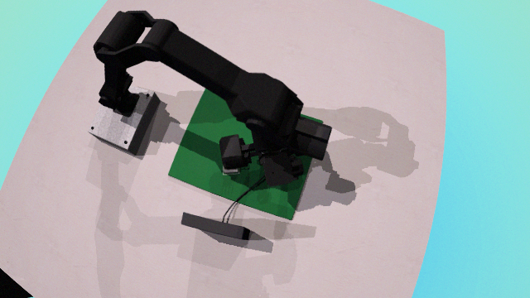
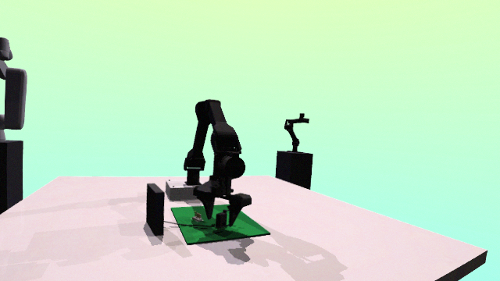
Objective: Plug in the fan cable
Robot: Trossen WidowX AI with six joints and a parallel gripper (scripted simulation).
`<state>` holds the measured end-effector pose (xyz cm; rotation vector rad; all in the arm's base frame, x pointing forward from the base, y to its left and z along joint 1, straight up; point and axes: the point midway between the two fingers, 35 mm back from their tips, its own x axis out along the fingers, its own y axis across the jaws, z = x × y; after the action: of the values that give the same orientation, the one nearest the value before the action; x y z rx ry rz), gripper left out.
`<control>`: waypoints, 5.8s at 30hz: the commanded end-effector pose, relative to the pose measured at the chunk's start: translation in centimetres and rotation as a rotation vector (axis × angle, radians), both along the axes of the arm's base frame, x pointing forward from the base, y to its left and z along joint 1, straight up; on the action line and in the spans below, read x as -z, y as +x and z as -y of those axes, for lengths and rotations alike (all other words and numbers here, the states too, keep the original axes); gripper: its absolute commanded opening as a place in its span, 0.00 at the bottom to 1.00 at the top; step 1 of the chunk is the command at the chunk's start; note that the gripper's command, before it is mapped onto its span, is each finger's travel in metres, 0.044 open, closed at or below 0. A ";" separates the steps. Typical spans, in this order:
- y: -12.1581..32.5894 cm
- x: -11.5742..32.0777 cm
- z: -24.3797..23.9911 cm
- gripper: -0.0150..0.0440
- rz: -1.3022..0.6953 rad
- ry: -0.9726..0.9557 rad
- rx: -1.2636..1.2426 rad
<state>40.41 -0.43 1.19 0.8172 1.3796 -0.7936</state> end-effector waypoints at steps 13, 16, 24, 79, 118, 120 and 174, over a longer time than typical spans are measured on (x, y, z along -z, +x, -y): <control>0.0 0.0 0.0 0.29 0.001 0.000 0.000; 0.0 -0.3 0.0 0.25 0.001 0.000 0.000; -0.2 -5.0 0.0 0.25 0.000 0.003 -0.005; -7.1 -4.6 5.0 0.25 -0.013 -0.052 -1.469; -6.7 -2.4 4.8 0.25 -0.013 -0.051 -1.457; -6.7 -2.3 4.8 0.25 -0.013 -0.051 -1.456; -6.7 -0.8 4.9 0.25 -0.013 -0.051 -1.457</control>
<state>33.72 -5.33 2.18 -0.3412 1.5161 0.3168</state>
